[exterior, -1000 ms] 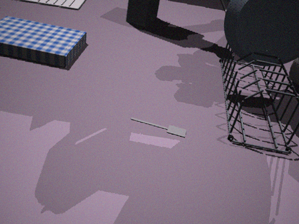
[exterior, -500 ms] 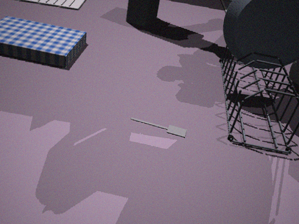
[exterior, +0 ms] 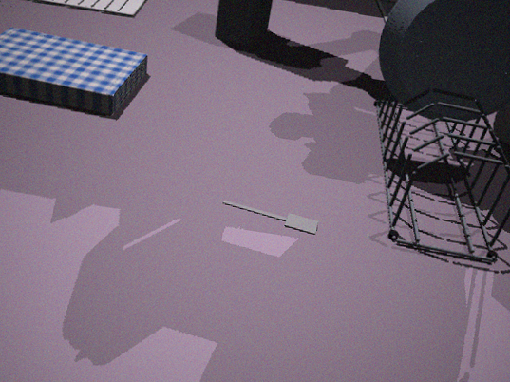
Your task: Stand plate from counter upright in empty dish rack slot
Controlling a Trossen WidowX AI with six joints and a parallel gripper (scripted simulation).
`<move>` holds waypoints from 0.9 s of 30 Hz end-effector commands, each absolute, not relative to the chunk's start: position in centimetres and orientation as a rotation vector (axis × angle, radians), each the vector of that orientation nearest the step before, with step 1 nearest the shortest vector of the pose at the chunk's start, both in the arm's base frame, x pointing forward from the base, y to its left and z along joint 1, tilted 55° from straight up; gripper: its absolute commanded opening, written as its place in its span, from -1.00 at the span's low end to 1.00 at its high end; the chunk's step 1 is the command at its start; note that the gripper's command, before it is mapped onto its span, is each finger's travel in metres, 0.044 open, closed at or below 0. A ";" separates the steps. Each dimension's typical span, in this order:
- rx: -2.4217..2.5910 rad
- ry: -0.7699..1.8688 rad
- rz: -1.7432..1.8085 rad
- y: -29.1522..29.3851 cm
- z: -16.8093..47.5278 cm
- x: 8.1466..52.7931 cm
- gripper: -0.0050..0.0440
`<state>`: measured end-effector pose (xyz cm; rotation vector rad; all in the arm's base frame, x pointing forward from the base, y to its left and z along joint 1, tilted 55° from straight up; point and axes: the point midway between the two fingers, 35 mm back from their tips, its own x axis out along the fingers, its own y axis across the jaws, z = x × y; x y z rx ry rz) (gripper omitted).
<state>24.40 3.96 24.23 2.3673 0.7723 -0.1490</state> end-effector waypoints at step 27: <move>2.370 0.754 -0.147 4.8 23.6 24.6 -0.80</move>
